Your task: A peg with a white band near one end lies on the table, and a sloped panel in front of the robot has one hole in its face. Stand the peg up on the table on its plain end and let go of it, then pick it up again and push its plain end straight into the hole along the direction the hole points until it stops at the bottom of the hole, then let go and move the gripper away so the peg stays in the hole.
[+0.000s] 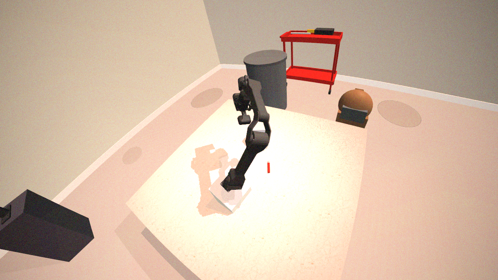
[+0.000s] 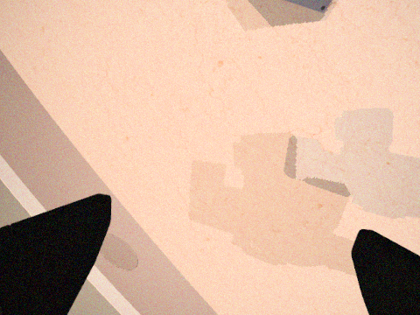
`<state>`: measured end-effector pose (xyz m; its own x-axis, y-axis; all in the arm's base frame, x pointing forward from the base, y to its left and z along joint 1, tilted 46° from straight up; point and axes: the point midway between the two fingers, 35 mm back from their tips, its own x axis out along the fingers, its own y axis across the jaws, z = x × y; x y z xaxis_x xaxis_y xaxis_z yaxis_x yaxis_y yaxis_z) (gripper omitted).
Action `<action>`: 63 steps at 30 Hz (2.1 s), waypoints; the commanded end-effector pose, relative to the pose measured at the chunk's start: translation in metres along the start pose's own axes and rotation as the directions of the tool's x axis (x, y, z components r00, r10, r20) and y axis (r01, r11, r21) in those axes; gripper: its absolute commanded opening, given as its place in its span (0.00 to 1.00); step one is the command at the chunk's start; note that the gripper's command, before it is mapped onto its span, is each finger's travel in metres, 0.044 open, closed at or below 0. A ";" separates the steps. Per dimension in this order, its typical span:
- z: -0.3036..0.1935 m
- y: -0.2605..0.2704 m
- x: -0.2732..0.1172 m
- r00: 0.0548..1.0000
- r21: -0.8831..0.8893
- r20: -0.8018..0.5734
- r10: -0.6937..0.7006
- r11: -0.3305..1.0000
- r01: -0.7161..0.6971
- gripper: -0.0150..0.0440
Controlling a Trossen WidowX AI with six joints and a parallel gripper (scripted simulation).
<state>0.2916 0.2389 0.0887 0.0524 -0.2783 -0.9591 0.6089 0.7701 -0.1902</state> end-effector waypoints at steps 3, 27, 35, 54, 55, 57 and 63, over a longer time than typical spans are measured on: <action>0.005 -0.003 0.003 1.000 -0.017 0.005 -0.006 1.000 0.006 1.00; 0.110 -0.100 0.078 0.965 -0.597 0.187 -0.186 0.758 0.262 1.00; 0.132 -0.140 0.098 0.936 -0.746 0.237 -0.262 0.568 0.348 1.00; 0.150 -0.207 0.124 0.873 -0.896 0.289 -0.392 0.211 0.391 1.00; 0.150 -0.207 0.124 0.873 -0.896 0.289 -0.392 0.211 0.391 1.00; 0.150 -0.207 0.125 0.873 -0.896 0.289 -0.392 0.211 0.391 1.00; 0.153 -0.210 0.134 0.874 -0.896 0.288 -0.391 0.211 0.390 1.00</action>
<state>0.2947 -0.0428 0.0379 0.0434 -0.7063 -0.7066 -0.5515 0.5728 -0.6064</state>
